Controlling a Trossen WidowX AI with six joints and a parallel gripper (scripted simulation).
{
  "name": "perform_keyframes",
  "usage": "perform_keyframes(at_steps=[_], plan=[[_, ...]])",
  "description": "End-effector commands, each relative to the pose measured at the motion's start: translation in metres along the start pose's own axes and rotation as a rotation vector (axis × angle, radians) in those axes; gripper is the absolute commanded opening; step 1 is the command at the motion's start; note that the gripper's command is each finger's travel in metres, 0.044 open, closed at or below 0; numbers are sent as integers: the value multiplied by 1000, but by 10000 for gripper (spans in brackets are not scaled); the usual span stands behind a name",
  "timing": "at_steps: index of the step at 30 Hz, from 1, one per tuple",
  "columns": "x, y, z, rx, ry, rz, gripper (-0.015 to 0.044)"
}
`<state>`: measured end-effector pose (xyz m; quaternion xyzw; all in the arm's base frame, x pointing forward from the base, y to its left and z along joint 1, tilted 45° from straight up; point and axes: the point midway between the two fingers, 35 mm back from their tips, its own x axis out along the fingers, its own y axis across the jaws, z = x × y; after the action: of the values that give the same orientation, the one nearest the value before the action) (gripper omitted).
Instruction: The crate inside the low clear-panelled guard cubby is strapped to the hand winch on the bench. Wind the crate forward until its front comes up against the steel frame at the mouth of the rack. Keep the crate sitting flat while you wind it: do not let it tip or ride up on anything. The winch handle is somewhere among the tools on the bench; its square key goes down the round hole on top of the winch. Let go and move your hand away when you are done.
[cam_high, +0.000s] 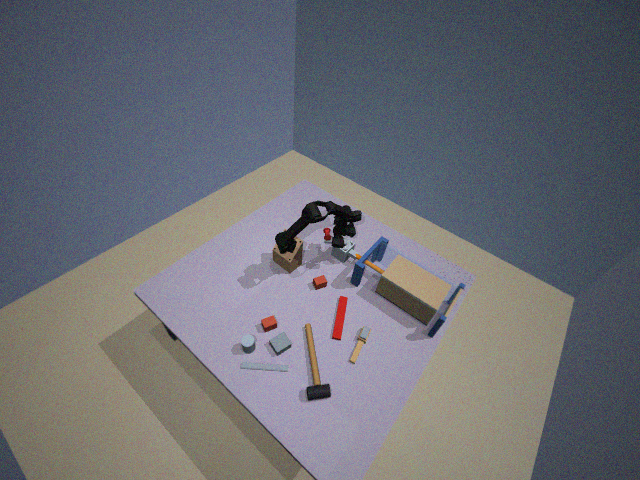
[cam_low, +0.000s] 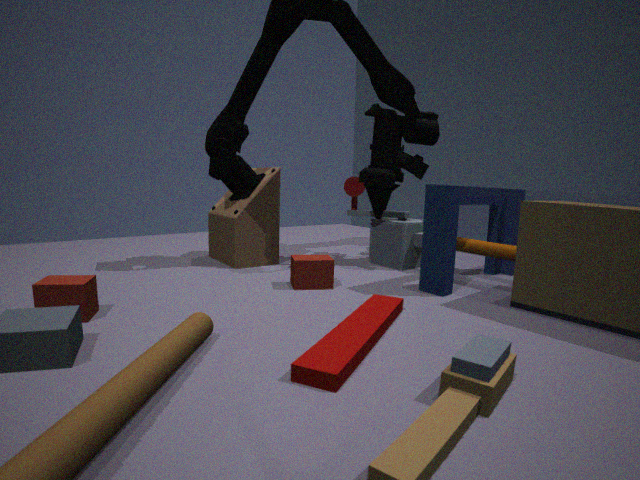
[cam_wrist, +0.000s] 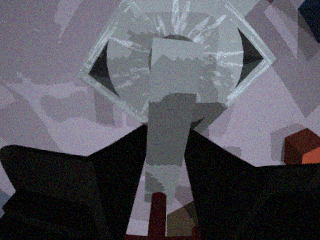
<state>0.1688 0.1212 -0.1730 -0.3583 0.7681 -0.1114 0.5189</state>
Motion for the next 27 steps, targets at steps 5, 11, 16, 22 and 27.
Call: perform_keyframes(at_steps=[5,11,16,22,27], plan=[[4,1,0,19,-2,-1,0],[4,3,0,62,-4,2,0],[4,3,0,62,-4,2,0],[4,-1,0,-5,-1,-2,0],[4,-1,0,-6,-1,-3,0]])
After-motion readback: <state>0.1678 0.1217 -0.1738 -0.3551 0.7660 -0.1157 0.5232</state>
